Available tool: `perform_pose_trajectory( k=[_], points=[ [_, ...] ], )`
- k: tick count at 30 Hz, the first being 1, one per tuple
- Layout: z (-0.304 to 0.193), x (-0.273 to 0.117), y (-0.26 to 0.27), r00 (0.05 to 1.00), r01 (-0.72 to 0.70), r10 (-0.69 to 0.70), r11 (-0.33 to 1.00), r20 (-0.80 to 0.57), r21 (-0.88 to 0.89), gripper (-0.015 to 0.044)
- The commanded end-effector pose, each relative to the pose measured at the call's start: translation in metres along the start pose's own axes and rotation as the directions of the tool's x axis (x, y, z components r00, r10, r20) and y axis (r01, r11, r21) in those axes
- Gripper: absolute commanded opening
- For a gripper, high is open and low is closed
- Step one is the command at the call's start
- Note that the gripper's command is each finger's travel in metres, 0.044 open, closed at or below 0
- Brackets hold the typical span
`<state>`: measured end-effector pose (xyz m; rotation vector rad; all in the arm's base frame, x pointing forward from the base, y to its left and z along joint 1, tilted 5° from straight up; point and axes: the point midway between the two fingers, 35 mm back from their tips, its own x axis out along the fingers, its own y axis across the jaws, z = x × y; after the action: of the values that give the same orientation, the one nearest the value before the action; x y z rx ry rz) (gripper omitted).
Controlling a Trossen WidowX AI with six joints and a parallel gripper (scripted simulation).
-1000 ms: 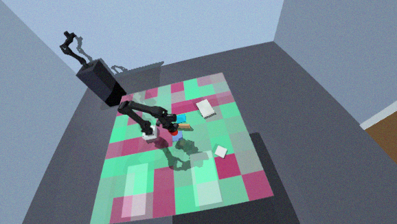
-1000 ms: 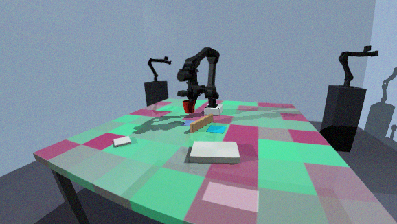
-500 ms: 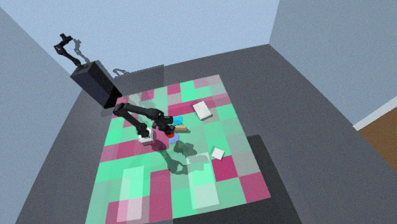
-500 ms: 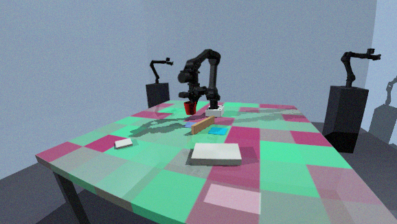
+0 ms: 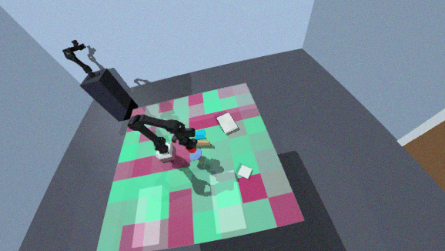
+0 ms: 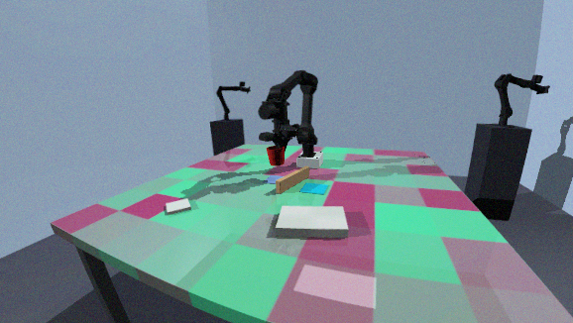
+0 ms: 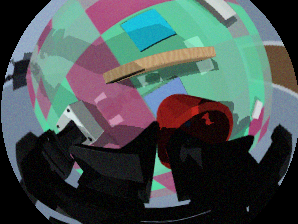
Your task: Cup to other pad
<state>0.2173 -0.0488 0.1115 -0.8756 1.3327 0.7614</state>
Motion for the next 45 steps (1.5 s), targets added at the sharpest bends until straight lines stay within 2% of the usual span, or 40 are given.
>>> perform_pose_trajectory(
  k=[1,45],
  points=[
    [0.006,0.000,0.001,1.000,0.001,-0.001,1.000,0.000,0.003,0.0000],
    [0.075,-0.002,0.019,1.000,-0.001,0.001,1.000,0.009,0.001,0.0000]
  ],
)
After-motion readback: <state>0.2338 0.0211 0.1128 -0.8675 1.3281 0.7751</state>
